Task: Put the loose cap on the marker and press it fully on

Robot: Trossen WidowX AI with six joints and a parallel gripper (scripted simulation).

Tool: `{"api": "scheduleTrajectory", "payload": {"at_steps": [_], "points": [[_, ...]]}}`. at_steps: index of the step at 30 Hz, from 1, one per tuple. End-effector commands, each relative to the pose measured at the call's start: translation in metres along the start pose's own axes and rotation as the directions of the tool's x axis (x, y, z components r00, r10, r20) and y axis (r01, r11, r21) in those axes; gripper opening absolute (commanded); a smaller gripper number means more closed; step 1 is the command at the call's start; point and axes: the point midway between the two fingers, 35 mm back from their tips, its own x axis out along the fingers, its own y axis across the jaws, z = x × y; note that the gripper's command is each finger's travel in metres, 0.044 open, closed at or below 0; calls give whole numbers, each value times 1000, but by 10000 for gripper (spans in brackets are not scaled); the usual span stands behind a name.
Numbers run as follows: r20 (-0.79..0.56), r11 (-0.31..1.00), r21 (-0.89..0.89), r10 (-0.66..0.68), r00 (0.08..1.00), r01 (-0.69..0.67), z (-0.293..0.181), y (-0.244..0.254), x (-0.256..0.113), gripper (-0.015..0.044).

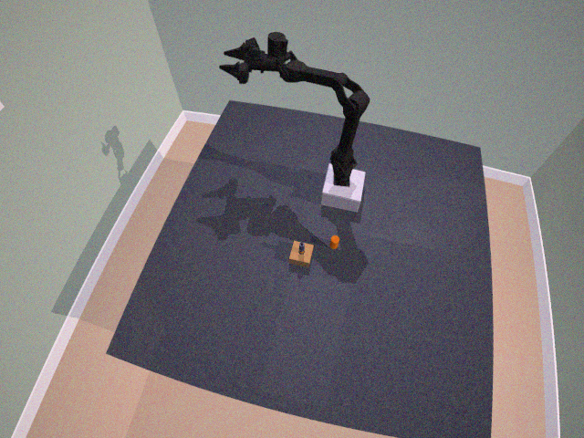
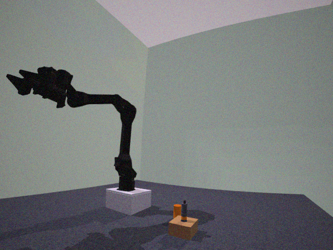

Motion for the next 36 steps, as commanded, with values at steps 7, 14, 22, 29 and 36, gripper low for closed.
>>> {"api": "scheduleTrajectory", "payload": {"at_steps": [7,14,22,29,36], "points": [[-77,990,108,100,992,-92,-21,62,16,252],[-217,931,299,278,936,-207,-60,162,29,252],[-405,828,486,498,767,-281,-113,295,3,252],[-516,783,553,589,622,-284,-147,363,-35,252],[-687,777,594,625,372,-208,-191,441,-117,252]]}}
